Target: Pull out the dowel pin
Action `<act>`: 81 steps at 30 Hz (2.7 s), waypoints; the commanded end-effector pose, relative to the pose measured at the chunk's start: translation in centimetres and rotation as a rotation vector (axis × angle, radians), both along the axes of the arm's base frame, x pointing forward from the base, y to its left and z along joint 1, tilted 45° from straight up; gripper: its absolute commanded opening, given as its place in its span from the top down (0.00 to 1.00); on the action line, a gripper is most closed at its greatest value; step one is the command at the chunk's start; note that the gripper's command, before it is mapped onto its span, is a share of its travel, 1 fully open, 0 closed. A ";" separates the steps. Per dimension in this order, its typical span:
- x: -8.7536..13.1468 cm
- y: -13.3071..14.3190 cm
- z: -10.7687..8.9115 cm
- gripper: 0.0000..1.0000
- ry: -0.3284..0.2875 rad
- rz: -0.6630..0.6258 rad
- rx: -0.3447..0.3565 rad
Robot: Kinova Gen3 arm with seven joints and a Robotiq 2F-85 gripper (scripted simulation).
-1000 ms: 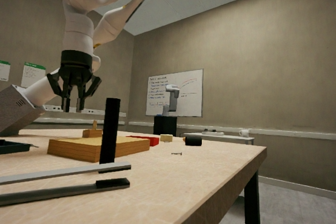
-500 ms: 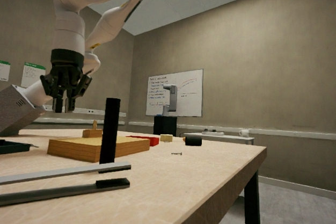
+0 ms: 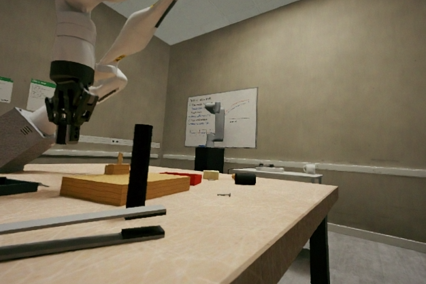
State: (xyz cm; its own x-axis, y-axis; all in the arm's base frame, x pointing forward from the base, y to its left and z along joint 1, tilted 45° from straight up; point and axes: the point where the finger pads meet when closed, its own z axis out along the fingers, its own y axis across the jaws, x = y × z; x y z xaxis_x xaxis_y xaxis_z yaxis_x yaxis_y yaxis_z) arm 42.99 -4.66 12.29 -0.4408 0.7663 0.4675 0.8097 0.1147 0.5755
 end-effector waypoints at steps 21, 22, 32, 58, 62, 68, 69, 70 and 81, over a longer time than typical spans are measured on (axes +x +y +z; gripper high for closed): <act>-0.5 -2.3 -2.9 0.66 0.307 -0.330 0.184; -0.6 -2.4 -3.1 0.66 0.321 -0.345 0.193; -0.9 -3.2 -4.2 0.66 0.431 -0.464 0.257; -1.8 -5.3 -7.0 0.66 0.707 -0.771 0.416; -1.9 -5.4 -7.2 0.66 0.726 -0.792 0.427; -2.1 -5.8 -7.8 0.66 0.778 -0.851 0.457; -2.1 -5.9 -7.9 0.66 0.786 -0.860 0.461; -2.1 -5.9 -8.0 0.66 0.794 -0.869 0.466; -2.4 -6.4 -8.6 0.66 0.856 -0.941 0.501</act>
State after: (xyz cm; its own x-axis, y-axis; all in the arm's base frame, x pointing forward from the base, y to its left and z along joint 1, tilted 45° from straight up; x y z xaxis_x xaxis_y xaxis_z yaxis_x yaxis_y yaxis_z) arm 40.60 -10.91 3.71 0.7059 0.2911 0.6457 0.5949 -0.7385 -0.3174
